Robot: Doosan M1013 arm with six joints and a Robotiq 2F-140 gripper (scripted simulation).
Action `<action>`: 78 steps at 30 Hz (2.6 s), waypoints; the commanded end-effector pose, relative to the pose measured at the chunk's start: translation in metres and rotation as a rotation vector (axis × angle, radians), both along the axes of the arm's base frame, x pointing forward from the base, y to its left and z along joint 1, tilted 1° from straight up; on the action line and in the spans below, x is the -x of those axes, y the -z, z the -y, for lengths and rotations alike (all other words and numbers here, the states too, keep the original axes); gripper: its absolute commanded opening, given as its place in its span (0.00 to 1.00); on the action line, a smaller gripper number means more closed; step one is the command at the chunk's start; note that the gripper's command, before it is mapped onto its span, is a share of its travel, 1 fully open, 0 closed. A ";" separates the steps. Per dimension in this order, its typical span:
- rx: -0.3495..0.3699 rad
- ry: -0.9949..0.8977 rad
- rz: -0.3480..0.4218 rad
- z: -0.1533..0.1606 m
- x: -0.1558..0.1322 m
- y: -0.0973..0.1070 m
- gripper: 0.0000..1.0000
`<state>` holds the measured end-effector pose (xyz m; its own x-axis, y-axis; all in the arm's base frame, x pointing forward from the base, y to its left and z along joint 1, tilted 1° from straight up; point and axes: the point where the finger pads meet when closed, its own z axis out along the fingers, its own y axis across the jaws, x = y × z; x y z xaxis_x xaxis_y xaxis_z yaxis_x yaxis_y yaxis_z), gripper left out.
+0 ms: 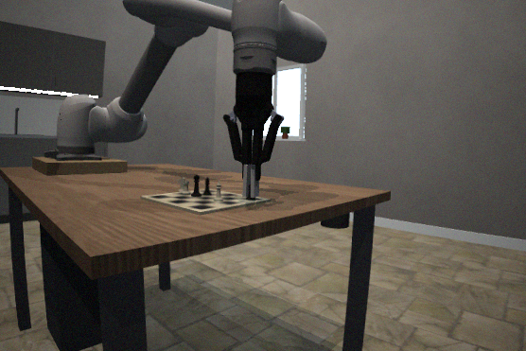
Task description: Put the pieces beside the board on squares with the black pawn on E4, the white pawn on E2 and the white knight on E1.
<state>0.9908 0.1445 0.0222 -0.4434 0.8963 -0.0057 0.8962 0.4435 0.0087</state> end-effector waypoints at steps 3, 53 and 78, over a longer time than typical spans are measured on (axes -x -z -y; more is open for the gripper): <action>0.000 0.000 0.000 0.000 0.000 -0.021 0.00; -0.003 0.306 0.000 0.070 0.208 -0.082 0.00; -0.003 0.306 0.000 0.071 0.207 -0.018 0.00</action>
<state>0.7832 0.0739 0.0492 -0.1526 0.9883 -0.0028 0.9882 0.1526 0.0096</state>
